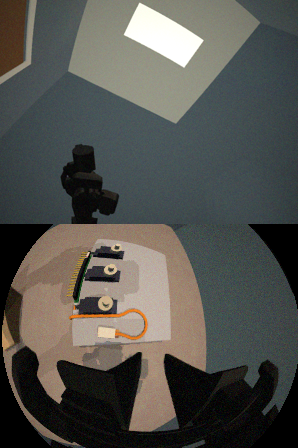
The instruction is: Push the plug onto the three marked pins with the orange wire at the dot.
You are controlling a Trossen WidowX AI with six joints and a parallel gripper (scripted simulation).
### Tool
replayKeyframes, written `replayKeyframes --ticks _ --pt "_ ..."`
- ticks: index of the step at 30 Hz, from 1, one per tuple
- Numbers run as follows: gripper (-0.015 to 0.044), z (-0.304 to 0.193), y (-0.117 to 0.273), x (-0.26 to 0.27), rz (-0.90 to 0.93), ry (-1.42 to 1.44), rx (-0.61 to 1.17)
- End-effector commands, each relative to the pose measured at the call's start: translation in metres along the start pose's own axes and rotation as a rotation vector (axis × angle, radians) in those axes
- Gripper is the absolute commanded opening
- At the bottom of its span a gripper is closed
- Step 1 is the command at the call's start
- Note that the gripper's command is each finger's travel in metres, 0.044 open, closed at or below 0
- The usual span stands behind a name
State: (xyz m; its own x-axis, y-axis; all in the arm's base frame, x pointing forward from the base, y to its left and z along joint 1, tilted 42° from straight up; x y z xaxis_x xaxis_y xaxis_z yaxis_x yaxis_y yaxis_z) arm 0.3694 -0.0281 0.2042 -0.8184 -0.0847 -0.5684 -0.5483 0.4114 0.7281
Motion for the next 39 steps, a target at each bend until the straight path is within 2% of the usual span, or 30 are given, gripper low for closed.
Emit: replayKeyframes --ticks 1,20,39 --pt "0.0115 0.002 -0.006 0.0 0.045 0.121 0.021" --pt "0.0115 0.012 -0.037 0.01 0.29 0.702 0.046" --pt "0.0115 0.021 -0.064 0.021 0.546 1.293 -0.031"
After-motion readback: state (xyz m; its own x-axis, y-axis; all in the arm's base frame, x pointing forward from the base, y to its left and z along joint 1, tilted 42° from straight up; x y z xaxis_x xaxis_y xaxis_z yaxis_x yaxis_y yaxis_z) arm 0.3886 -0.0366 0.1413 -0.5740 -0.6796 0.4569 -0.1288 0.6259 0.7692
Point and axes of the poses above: the point midway between the two fingers, 35 mm back from their tips, its own y axis back along the fingers, its own x axis across the jaws, z = x × y, the point moved 5 cm from there along y, back along the fingers, and after that the axes turned 8 degrees about -y, right-handed, at the moved point
